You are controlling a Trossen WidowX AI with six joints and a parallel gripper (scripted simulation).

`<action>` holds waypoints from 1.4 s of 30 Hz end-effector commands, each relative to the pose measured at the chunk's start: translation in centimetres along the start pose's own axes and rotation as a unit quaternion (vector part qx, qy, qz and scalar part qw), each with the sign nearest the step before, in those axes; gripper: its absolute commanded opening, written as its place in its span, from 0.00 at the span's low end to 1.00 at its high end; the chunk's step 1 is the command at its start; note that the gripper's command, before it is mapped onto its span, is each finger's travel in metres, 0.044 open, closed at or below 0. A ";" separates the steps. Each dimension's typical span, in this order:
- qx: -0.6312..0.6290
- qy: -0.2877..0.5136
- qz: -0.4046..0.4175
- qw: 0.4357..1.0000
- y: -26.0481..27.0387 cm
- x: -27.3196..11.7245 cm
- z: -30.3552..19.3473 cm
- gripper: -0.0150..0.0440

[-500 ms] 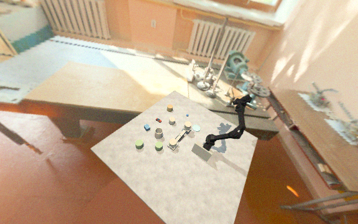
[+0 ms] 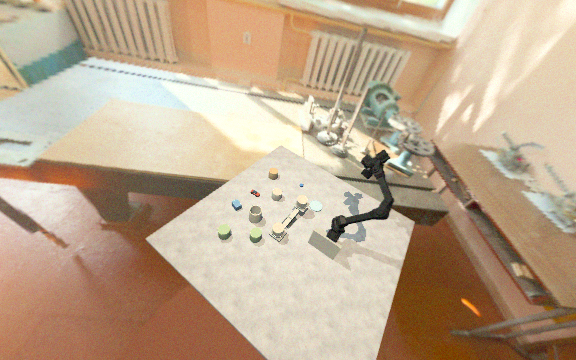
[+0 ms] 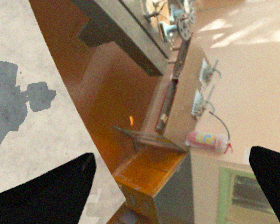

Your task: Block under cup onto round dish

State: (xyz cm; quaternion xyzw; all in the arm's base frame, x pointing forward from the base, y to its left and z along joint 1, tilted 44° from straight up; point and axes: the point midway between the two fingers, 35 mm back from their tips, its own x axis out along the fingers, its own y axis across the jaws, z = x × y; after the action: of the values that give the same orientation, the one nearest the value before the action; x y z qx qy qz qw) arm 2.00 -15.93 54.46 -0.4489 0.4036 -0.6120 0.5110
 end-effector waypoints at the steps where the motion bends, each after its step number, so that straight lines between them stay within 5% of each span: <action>1: 0.018 -0.066 0.040 0.997 3.8 -0.2 4.9 1.00; 17: 0.038 -0.221 0.147 0.964 11.9 -4.8 14.0 1.00; 30: 0.066 -0.320 0.313 0.892 23.4 -16.9 19.3 1.00; 42: 0.050 -0.349 0.438 0.827 32.4 -29.2 15.4 1.00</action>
State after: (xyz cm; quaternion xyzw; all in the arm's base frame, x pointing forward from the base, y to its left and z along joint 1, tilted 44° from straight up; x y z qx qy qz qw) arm 28.77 3.62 28.52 -0.3966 0.3025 -0.1891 0.8458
